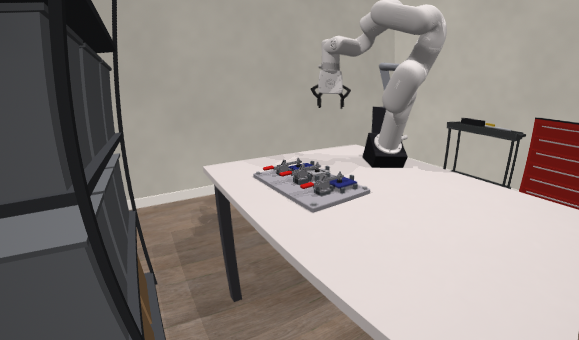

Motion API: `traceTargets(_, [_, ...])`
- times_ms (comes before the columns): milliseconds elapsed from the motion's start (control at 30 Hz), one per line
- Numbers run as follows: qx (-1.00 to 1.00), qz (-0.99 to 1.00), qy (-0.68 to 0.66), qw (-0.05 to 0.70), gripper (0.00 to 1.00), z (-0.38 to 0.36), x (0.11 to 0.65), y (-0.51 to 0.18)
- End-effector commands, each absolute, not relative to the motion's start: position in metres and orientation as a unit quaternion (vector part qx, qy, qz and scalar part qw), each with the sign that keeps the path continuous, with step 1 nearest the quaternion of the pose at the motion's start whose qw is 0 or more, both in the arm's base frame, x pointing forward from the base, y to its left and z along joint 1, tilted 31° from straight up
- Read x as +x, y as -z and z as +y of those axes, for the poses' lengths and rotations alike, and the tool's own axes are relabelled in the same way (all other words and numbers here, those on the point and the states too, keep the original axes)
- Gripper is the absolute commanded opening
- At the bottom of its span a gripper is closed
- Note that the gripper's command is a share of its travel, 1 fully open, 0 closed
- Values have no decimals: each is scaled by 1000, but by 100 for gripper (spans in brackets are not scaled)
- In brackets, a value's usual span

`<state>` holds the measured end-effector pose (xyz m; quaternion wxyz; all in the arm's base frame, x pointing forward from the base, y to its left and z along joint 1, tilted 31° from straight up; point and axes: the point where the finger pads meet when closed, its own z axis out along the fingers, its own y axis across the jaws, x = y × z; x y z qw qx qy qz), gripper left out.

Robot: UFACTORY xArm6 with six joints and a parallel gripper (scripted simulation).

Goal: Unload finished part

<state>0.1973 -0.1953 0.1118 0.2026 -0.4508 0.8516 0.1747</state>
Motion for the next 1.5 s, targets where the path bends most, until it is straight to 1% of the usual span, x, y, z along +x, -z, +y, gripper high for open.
traceTargets(0, [-451, 852, -173, 203, 100, -197, 198, -113])
traceTargets(1300, [-451, 852, -173, 203, 100, -197, 198, -113])
traceTargets(1467, [-484, 834, -164, 207, 100, -193, 205, -115])
